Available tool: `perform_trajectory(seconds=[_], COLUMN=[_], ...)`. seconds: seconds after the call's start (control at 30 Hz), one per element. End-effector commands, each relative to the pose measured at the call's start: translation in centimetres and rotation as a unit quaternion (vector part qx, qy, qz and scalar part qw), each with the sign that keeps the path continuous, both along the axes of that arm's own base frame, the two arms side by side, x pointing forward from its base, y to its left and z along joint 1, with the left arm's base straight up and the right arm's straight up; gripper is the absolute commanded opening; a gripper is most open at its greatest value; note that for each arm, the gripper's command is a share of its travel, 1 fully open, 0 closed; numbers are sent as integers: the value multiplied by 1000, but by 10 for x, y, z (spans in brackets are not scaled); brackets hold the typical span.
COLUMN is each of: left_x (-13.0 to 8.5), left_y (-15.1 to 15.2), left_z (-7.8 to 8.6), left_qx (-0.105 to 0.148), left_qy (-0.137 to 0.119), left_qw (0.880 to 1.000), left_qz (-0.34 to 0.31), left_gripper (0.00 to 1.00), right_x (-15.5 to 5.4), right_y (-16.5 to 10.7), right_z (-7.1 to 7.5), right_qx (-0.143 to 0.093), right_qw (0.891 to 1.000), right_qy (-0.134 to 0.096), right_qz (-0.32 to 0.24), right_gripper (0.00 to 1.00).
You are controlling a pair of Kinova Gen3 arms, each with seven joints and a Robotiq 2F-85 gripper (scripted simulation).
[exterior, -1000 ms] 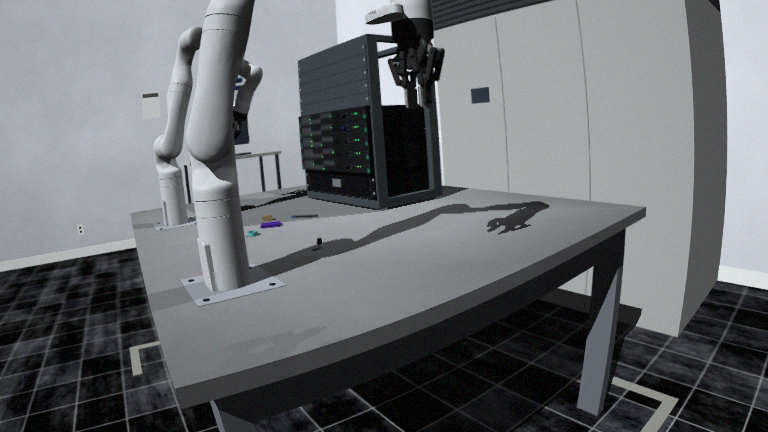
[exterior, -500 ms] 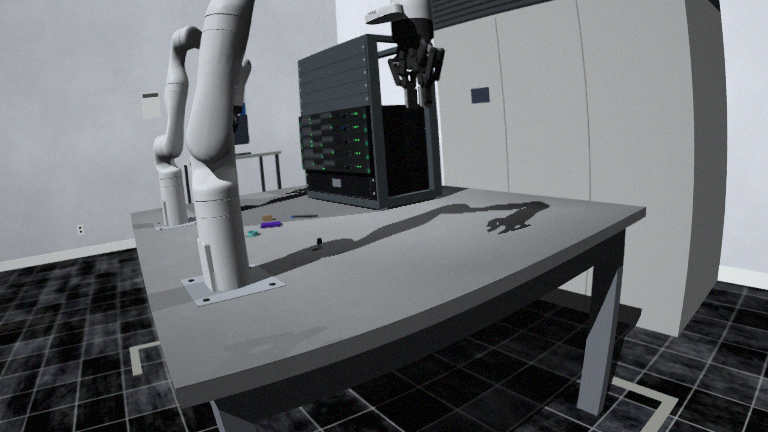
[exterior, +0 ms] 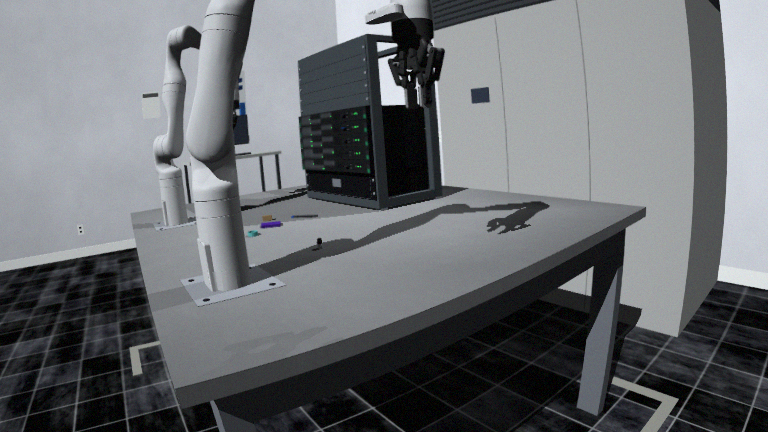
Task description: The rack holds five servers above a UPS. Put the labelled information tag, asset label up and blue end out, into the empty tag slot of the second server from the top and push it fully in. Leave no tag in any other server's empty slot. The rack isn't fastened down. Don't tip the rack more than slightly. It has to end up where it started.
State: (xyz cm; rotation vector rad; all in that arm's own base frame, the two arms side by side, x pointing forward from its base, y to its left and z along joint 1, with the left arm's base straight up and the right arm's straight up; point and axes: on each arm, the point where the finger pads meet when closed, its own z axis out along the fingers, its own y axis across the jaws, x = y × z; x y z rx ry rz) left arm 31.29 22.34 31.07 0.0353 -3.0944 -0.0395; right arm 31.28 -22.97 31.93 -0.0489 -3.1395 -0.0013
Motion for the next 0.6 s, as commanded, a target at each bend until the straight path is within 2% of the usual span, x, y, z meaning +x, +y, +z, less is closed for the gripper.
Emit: perform_trajectory(seconds=[0.0,0.17,0.57], left_x=[1,3,3], left_y=[1,2,2], left_z=[5,8,9], left_qx=[-7,-11,-13], left_qy=[-12,-21,-23], left_qw=[1000,1000,1000], left_qz=[-1,-2,-2], left_gripper=[2,2,2], right_x=[0,0,0], right_y=[0,0,0], right_z=[1,1,1], right_qx=[0,0,0], right_qw=[1000,1000,1000], right_qy=[-1,-1,-1], right_qz=[0,0,0], right_gripper=[396,396,396])
